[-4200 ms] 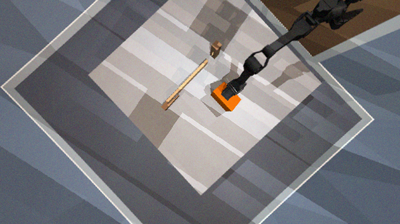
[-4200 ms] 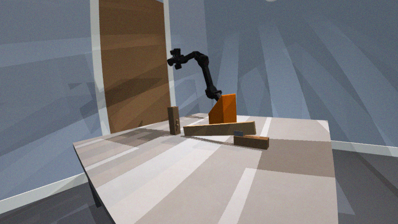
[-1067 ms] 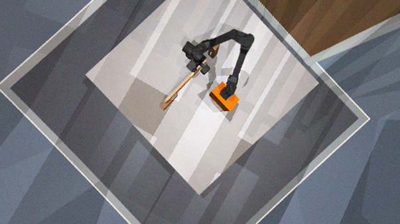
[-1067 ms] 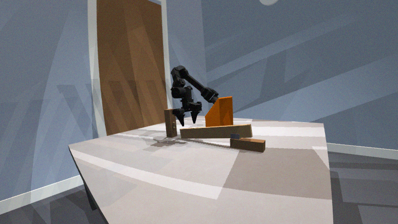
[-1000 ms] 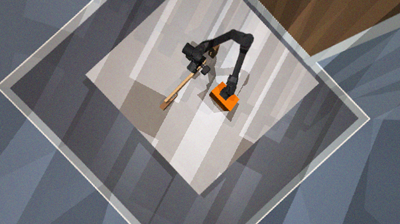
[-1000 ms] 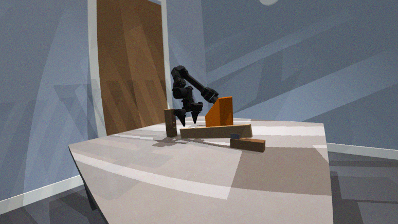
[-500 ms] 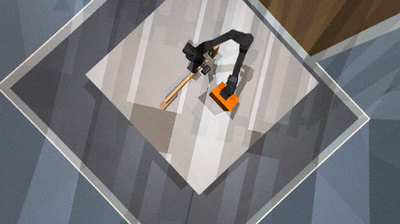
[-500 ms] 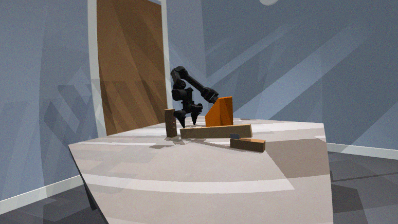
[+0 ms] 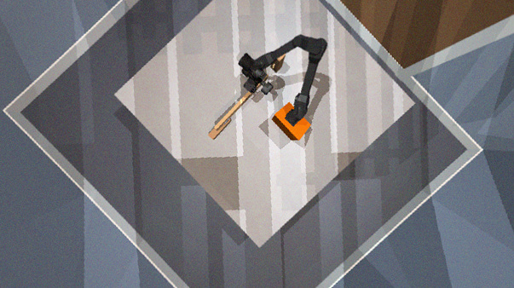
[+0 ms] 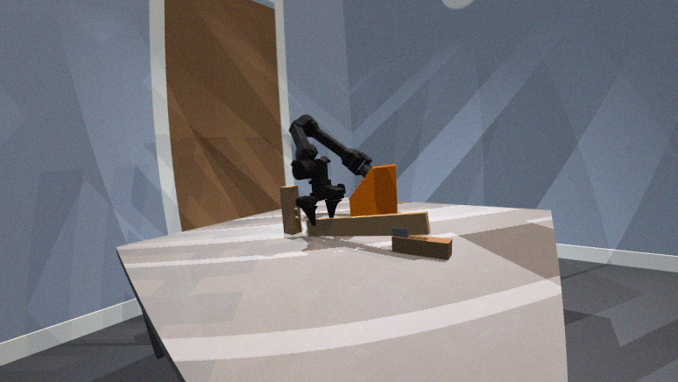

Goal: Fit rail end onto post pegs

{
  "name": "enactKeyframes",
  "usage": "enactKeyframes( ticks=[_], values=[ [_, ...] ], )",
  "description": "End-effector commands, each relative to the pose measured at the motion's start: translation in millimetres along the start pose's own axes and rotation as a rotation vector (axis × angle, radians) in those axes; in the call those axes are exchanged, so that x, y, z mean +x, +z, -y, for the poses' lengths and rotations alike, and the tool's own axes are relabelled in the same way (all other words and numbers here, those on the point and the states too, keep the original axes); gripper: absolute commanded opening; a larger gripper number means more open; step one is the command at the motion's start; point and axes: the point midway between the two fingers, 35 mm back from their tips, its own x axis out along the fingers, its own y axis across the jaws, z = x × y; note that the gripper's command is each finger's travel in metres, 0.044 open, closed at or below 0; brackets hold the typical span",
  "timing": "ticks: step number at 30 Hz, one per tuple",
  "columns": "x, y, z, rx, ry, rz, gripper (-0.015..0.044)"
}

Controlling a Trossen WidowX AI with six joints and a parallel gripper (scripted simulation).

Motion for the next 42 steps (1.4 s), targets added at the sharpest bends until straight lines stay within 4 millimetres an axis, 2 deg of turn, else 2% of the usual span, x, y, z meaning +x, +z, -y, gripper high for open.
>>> enactKeyframes(
  ticks=[1,21,35,42],
  values=[
    [8,2,-4,-0.016,0.009,-0.005,0.044],
    [37,0,-7,-0.016,0.01,-0.01,0.044],
    [37,0,-7,-0.016,0.01,-0.01,0.0072],
    [37,0,-7,-0.016,0.01,-0.01,0.0026]
  ],
)
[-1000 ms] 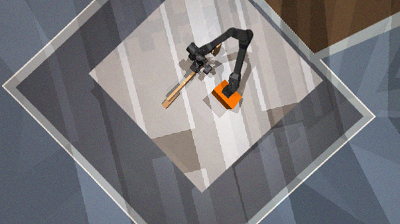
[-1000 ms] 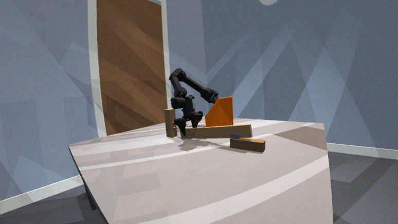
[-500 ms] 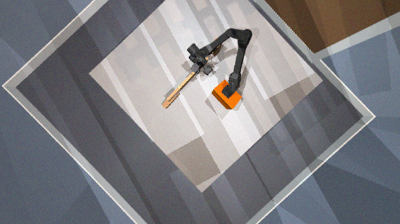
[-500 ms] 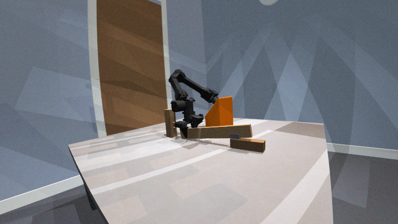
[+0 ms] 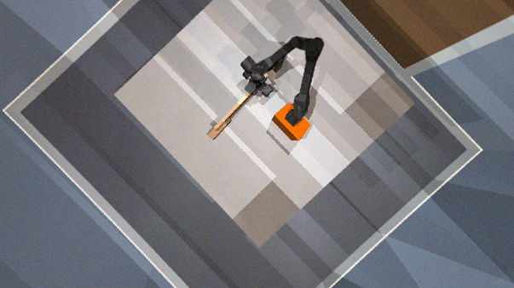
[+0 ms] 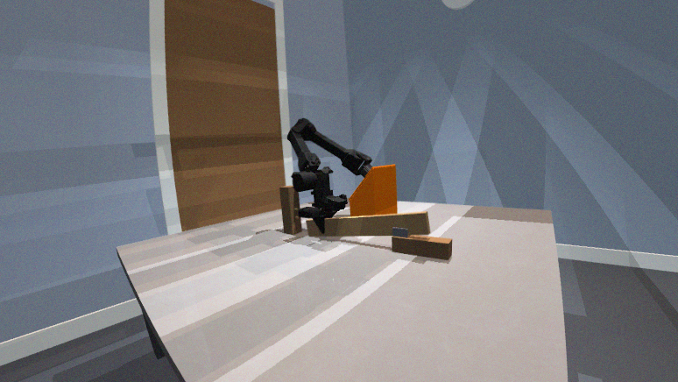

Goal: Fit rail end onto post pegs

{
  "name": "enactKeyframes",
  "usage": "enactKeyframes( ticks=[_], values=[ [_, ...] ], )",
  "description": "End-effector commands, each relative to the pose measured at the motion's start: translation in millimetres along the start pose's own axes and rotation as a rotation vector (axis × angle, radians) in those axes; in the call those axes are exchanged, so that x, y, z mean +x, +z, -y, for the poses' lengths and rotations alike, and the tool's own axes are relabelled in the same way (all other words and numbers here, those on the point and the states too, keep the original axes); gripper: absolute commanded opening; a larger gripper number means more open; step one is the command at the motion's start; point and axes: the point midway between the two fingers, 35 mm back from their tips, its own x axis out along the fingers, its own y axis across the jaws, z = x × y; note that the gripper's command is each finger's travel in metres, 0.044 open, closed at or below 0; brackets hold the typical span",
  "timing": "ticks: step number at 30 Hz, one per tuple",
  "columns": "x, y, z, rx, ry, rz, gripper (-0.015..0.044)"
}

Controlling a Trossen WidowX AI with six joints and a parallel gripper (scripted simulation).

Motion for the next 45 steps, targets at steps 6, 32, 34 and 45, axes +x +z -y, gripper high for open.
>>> enactKeyframes(
  ticks=[6,32,34,45],
  values=[
    [1,0,-1,-0.004,0.001,-0.003,0.0],
    [-10,0,1,-0.003,0.0,-0.003,0.0],
    [-11,0,1,-0.003,0.0,-0.002,0.0],
    [-16,0,3,-0.003,0.0,-0.002,0.0]
  ],
)
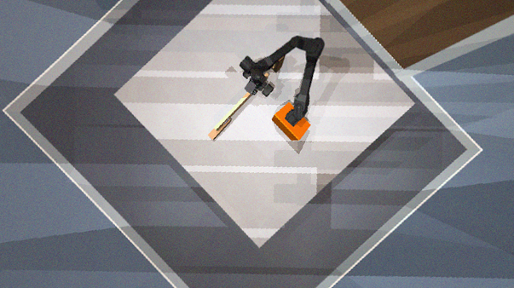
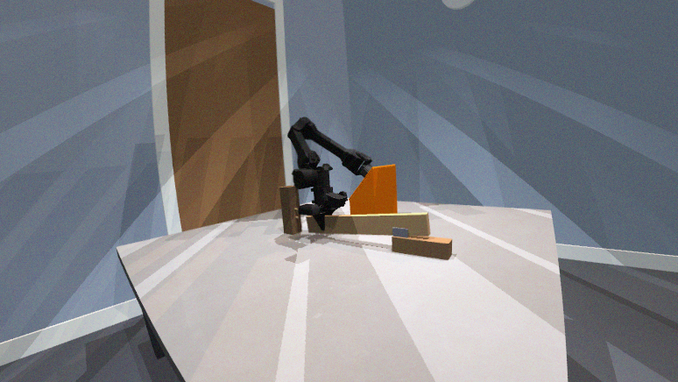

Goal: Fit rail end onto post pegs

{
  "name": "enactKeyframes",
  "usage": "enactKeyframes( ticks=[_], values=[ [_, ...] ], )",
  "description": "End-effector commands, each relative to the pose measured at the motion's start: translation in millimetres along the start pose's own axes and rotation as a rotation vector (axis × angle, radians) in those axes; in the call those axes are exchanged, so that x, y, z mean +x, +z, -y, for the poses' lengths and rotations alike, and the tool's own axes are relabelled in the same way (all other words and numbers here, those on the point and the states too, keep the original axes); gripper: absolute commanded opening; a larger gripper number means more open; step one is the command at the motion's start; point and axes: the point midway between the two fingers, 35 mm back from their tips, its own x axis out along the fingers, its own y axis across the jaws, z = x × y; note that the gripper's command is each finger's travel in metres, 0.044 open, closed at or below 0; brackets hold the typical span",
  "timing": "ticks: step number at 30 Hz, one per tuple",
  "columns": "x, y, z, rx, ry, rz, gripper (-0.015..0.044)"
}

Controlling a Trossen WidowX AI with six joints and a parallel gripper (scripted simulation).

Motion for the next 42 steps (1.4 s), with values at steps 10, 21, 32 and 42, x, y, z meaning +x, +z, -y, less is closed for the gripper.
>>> enactKeyframes(
  ticks=[10,21,32,42],
  values=[
    [-11,1,5,0.001,-0.014,0.009,0.0],
    [-16,1,6,0.001,-0.015,0.01,0.0],
    [-22,1,6,0.002,-0.015,0.01,0.0],
    [-27,1,6,0.002,-0.015,0.01,0.0]
  ],
)
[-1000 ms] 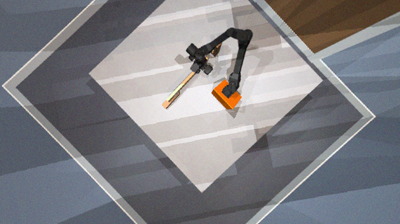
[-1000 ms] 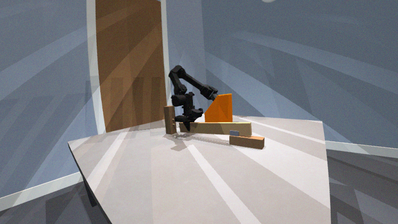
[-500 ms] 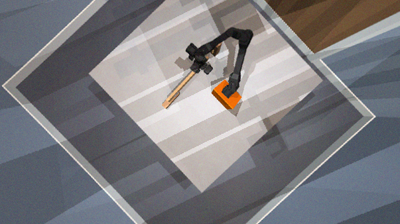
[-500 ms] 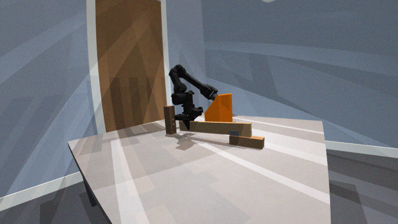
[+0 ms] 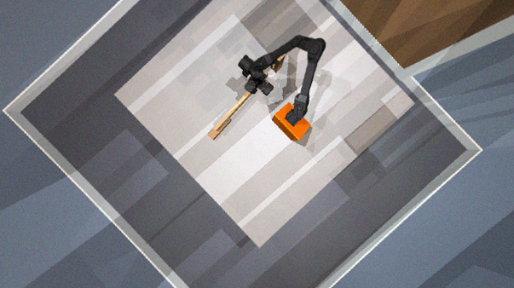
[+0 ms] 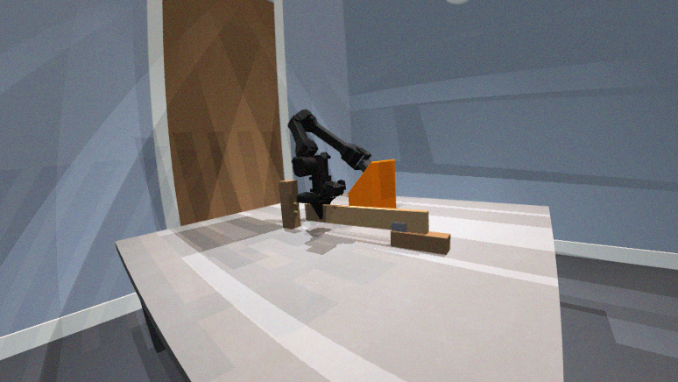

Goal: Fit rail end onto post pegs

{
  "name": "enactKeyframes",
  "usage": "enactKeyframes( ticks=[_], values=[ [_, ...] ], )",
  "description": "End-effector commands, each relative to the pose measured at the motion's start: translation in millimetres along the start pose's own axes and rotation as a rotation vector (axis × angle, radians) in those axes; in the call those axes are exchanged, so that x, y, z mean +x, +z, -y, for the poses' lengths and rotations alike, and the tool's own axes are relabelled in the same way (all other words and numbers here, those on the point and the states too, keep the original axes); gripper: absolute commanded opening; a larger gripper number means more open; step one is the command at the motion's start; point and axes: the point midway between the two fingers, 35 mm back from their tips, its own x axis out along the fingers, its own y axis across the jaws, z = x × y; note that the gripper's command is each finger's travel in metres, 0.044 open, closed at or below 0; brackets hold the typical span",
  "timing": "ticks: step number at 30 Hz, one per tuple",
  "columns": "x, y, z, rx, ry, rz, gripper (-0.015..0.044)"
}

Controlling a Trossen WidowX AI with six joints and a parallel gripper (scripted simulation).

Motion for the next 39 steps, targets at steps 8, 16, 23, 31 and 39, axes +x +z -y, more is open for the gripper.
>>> enactKeyframes(
  ticks=[8,16,23,31,39],
  values=[
    [-10.3,1.1,3.9,0.004,-0.015,0.013,0.0],
    [-14.2,1.1,3.8,0.004,-0.015,0.013,0.0],
    [-11.4,1.1,3.7,0.004,-0.015,0.013,0.0],
    [-8.8,1.1,3.1,0.004,-0.015,0.013,0.0],
    [-9.5,1.1,2.3,0.004,-0.015,0.013,0.0]
  ],
)
